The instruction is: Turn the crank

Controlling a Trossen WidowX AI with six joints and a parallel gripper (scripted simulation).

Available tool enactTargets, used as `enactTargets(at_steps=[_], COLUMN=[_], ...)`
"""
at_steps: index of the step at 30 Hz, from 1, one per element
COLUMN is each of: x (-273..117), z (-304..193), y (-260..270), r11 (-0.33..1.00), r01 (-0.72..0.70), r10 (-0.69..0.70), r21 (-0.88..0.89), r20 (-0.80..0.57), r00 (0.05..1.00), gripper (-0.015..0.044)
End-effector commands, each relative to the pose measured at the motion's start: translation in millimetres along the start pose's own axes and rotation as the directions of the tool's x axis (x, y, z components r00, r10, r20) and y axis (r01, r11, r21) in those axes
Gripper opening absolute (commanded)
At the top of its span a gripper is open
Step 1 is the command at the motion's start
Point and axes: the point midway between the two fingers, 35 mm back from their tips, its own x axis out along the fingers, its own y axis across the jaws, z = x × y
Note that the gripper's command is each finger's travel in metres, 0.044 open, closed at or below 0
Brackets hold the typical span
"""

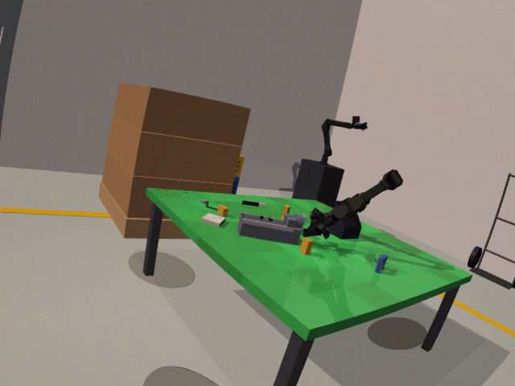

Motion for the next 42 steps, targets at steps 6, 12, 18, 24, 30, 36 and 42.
enactTargets(at_steps=[6,12,18,24,30,36,42], x=[-0.5,-0.8,-1.0,-1.2,-1.3,-1.5,-1.6], z=[0.3,0.4,0.6,0.7,0.8,0.9,1.0], y=[9.9,10.5,11.2,11.6,12.1,12.6,13.0], r11=[1.0,1.0,1.0,1.0,1.0,1.0,1.0], r01=[-0.024,-0.024,-0.024,-0.024,-0.024,-0.025,-0.025], r10=[0.024,0.024,0.024,0.024,0.024,0.025,0.025], r21=[-0.004,-0.004,-0.004,-0.004,-0.004,-0.004,-0.004], r20=[-0.002,-0.002,-0.001,-0.001,-0.001,-0.001,-0.001], r00=[1.0,1.0,1.0,1.0,1.0,1.0,1.0], gripper=[0.0,0.0,0.0,0.0,0.0,0.0,0.0])
